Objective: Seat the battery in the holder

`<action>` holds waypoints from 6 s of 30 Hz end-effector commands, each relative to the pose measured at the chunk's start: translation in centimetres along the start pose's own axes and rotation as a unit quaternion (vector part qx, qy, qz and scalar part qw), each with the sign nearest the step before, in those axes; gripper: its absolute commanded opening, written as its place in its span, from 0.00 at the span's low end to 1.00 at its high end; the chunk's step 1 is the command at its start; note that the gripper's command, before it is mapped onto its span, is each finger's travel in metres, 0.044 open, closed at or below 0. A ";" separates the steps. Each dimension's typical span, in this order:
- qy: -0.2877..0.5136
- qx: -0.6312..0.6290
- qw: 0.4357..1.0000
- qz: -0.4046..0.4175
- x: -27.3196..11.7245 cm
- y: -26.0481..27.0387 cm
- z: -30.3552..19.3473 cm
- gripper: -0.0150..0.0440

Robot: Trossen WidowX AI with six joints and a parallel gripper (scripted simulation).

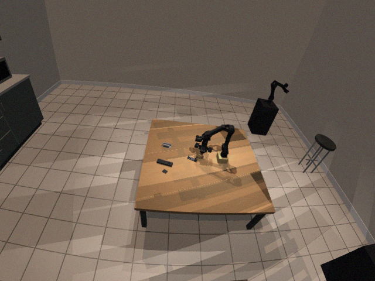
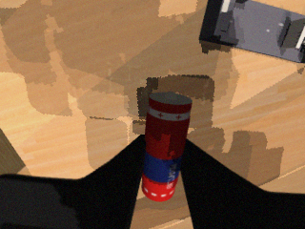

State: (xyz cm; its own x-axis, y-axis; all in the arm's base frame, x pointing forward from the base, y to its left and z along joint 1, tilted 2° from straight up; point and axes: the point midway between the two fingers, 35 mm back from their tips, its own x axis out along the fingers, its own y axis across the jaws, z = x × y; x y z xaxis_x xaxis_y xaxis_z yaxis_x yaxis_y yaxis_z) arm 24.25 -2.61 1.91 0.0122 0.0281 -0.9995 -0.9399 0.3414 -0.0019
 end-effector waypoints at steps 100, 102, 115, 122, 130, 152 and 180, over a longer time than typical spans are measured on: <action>-0.174 -0.664 0.705 0.179 2.7 -7.6 8.7 0.40; -0.174 -0.664 0.705 0.179 2.7 -7.7 8.7 0.40; -0.172 -0.664 0.705 0.180 2.9 -8.5 8.7 0.40; -0.170 -0.665 0.704 0.181 2.9 -8.8 8.6 0.40; -0.168 -0.665 0.704 0.183 3.0 -9.2 8.6 0.40; -0.159 -0.668 0.703 0.185 2.9 -9.7 8.7 0.40; -0.154 -0.669 0.703 0.185 2.9 -10.0 8.7 0.40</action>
State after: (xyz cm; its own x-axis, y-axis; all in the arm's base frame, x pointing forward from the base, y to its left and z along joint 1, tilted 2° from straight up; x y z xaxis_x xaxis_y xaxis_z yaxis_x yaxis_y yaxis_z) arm 36.12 2.47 -0.67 -0.4590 0.1647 -0.8731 -0.3778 -0.9256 0.0241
